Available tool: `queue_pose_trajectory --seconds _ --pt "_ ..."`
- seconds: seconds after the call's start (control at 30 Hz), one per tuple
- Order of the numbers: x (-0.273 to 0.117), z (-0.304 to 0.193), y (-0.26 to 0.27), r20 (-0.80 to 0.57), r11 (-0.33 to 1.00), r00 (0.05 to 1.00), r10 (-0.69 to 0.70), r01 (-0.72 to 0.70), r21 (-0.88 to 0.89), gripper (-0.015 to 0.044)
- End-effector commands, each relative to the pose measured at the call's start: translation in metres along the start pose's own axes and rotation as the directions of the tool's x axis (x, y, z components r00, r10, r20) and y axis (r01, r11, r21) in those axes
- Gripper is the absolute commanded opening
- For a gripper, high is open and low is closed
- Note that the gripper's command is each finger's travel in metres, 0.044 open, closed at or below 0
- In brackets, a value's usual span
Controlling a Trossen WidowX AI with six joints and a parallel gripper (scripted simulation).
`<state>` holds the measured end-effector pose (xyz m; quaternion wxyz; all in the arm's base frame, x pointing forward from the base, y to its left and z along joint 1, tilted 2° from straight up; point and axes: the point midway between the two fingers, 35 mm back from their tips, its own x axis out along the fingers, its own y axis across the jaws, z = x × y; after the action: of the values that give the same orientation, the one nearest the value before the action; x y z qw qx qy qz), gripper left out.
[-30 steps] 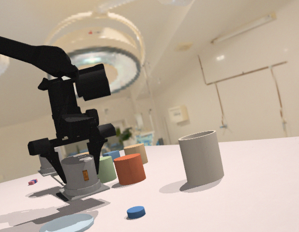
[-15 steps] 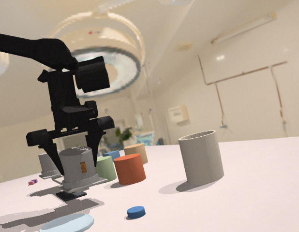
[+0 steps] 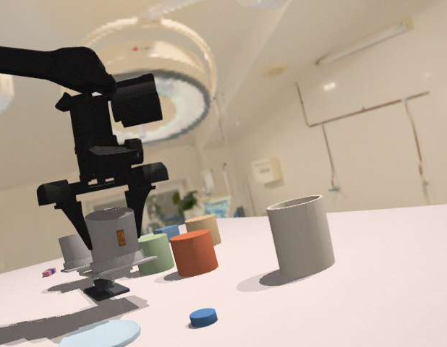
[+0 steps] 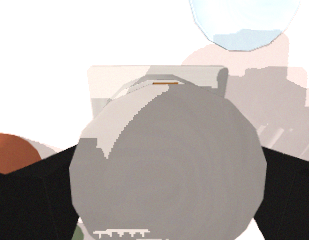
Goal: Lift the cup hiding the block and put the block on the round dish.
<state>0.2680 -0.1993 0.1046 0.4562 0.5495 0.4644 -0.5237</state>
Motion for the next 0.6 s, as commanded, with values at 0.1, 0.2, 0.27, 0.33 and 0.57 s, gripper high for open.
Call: queue_pose_trajectory --seconds 0.1,0.2,0.27,0.33,0.57 --pt "-0.014 0.006 0.004 0.025 1.0 0.999 0.021 -0.021 0.003 0.0" --pt "-0.018 0.006 0.004 0.025 1.0 0.999 0.021 -0.021 0.003 0.0" --pt "-0.021 0.006 0.004 0.025 1.0 0.999 0.021 -0.021 0.003 0.0" --pt "-0.023 0.006 0.004 0.025 1.0 0.999 0.021 -0.021 0.003 0.0" --pt "-0.032 0.006 0.003 0.025 1.0 0.999 0.021 -0.021 0.003 0.0"
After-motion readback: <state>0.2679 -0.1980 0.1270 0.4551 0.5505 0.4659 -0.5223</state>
